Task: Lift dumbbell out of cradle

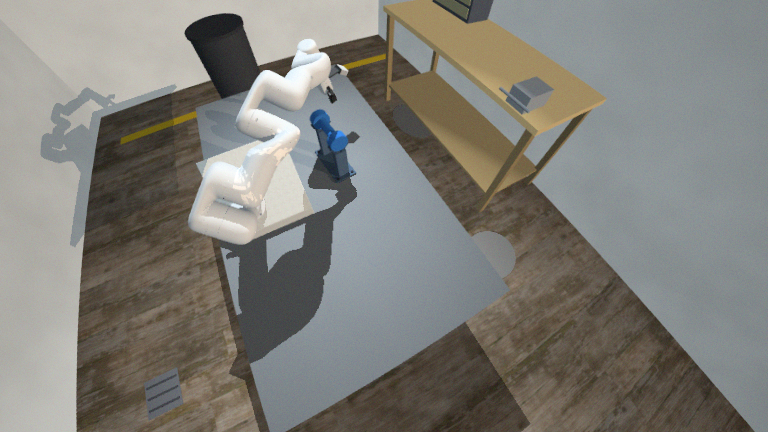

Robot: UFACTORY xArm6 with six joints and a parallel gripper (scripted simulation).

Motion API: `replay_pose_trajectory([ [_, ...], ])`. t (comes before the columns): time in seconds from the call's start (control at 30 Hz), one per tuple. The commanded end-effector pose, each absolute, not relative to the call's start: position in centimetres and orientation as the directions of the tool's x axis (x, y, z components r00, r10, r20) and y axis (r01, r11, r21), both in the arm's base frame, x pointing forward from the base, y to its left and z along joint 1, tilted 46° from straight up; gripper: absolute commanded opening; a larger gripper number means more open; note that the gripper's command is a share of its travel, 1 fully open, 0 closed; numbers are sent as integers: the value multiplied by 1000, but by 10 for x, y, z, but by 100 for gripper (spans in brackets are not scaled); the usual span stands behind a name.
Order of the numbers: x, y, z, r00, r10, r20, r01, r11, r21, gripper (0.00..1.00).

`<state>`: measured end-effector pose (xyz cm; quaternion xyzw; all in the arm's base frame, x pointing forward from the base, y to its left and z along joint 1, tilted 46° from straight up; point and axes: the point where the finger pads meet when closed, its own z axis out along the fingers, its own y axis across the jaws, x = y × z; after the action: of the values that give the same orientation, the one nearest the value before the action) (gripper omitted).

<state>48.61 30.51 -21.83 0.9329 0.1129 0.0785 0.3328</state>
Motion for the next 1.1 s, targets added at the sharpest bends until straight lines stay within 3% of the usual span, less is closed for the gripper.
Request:
replay_pose_trajectory([
  [0.0, 487, 307, -216, 961, 264, 76, 157, -755, 636, 100],
  [0.7, 490, 306, -212, 963, 260, 72, 157, -758, 633, 100],
  [1.07, 523, 280, -139, 981, 194, 22, 145, -801, 581, 100],
])
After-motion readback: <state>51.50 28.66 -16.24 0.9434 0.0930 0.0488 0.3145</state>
